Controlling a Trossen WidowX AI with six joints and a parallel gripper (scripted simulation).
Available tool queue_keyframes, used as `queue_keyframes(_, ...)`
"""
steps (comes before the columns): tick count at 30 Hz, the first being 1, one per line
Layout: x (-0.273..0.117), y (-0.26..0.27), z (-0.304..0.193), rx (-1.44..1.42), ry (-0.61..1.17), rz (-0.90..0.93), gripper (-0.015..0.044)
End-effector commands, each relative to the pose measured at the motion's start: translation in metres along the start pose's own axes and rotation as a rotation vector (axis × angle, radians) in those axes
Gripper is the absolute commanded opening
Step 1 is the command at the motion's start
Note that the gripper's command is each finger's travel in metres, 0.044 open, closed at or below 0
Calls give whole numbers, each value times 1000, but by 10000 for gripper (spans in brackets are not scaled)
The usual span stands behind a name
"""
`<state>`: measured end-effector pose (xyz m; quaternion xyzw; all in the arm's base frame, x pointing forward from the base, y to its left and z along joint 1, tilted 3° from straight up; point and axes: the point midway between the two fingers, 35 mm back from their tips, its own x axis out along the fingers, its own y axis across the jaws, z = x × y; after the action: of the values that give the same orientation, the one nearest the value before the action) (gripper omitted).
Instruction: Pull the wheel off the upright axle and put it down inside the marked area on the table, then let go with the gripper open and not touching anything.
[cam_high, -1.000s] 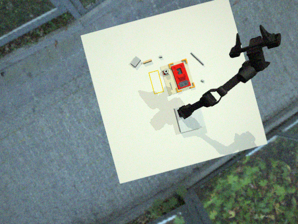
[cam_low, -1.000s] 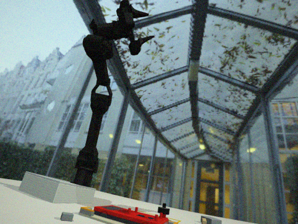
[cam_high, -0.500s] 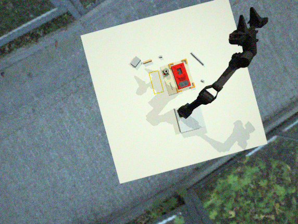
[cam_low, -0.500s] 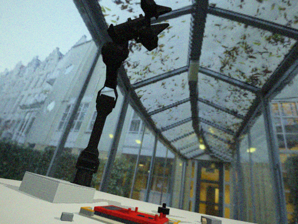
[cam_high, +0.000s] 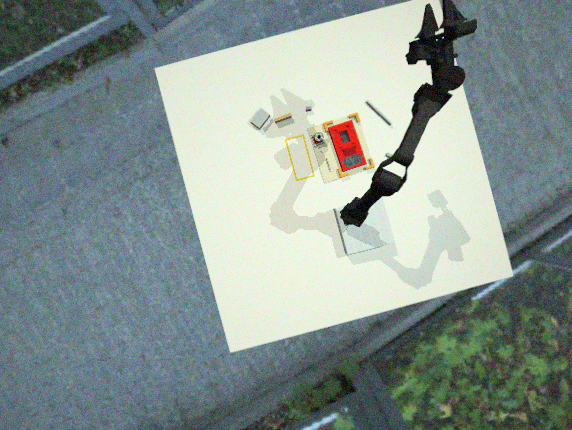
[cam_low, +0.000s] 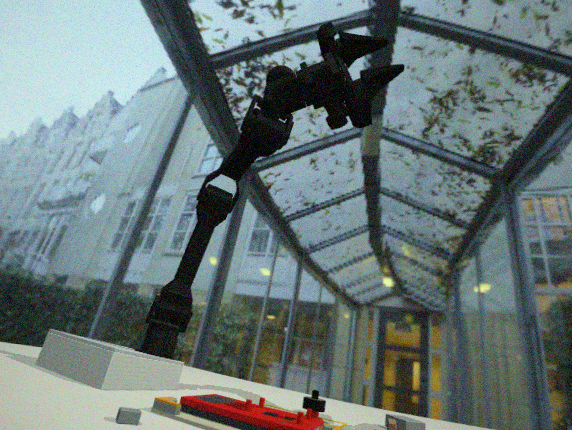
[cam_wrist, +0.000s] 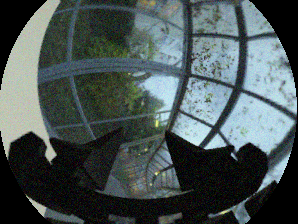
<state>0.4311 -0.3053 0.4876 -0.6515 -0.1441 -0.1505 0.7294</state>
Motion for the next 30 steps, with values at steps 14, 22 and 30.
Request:
queue_keyframes(14,8,205,82,1484,554,445,300)
queue_keyframes(22,-31,278,136,1885,1008,537,300)
queue_keyframes(30,-93,331,192,2087,1597,484,300)
